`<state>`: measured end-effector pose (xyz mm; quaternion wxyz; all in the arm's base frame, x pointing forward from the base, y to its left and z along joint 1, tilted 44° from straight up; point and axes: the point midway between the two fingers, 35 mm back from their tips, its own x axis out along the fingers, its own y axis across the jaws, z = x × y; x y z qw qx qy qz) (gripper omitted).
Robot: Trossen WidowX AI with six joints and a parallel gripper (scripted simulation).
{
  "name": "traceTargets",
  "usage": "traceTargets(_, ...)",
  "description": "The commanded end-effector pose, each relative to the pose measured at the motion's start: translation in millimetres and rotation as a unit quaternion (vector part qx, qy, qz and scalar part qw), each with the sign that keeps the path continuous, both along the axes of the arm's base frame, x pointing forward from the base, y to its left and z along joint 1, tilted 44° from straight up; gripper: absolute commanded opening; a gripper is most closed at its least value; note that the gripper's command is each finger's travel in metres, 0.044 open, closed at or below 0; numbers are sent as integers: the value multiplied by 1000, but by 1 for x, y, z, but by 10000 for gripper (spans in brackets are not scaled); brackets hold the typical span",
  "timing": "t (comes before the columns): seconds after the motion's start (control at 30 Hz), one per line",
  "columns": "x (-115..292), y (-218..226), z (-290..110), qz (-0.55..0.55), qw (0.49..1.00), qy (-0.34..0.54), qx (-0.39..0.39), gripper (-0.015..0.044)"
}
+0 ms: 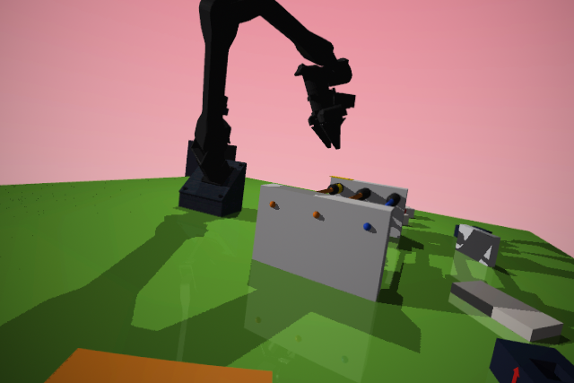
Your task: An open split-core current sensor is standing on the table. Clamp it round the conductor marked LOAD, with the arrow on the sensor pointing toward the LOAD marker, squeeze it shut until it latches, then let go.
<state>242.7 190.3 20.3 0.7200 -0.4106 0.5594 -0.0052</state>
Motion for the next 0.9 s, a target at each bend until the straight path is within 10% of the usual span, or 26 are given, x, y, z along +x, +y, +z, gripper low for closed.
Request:
traceTargets(0.0, 1, 0, -1, -1, 1000, -1, -12, 440)
traceTargets(0.5, 0, -3, 0, -7, 1000, -2, -12, 440)
traceTargets(0.87, -44, -150, 35, -376, 923, -78, -28, 440)
